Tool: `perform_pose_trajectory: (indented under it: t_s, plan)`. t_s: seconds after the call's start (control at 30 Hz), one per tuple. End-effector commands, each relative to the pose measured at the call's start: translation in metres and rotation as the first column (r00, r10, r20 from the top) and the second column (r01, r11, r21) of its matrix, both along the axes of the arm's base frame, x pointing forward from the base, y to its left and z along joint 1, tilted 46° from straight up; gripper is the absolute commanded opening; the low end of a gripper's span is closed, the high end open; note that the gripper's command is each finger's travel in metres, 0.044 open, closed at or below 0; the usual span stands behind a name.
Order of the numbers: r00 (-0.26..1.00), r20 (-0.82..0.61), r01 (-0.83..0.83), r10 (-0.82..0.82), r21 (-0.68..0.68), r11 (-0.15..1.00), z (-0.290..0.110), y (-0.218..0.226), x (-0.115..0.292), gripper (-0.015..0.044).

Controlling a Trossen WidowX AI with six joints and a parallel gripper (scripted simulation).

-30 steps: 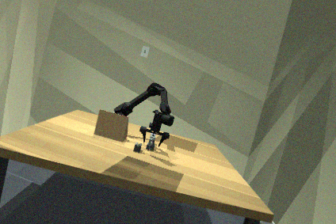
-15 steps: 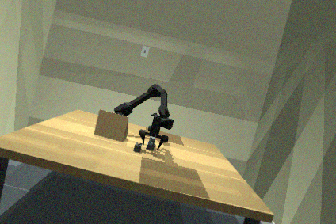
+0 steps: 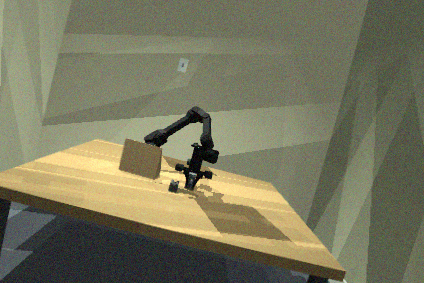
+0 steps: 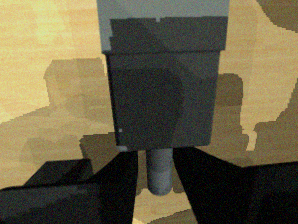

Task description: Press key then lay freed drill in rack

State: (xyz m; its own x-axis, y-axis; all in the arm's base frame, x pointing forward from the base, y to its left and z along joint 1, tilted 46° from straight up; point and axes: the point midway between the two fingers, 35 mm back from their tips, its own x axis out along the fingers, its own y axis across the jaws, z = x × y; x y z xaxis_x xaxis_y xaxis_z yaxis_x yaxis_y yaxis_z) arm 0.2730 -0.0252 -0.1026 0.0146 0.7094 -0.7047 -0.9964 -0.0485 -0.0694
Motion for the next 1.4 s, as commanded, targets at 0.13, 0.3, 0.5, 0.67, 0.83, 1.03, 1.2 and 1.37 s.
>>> perform_pose_trajectory:
  t_s: [0.13,0.3,0.5,0.67,0.83,1.03,1.2,1.37]
  plan:
    - [1.000,0.000,-0.001,0.001,0.000,1.000,0.000,0.000,0.000,0.0000]
    - [1.000,0.000,0.003,-0.003,0.003,1.000,-0.002,-0.002,0.000,0.0000]
    - [1.000,0.000,0.005,-0.005,0.005,1.000,-0.007,-0.006,0.001,0.0000]
    - [1.000,0.000,0.005,-0.005,0.005,1.000,-0.011,-0.010,0.001,0.0000]
    - [1.000,0.000,0.005,-0.005,0.004,1.000,-0.016,-0.016,0.002,0.0000]
    - [1.000,0.000,0.005,-0.005,0.004,1.000,-0.023,-0.022,0.003,0.0000]
    - [1.000,0.000,0.005,-0.005,0.003,1.000,-0.027,-0.026,0.003,0.0000]
    - [1.000,0.001,0.005,-0.005,0.003,1.000,-0.033,-0.031,0.004,0.0000]
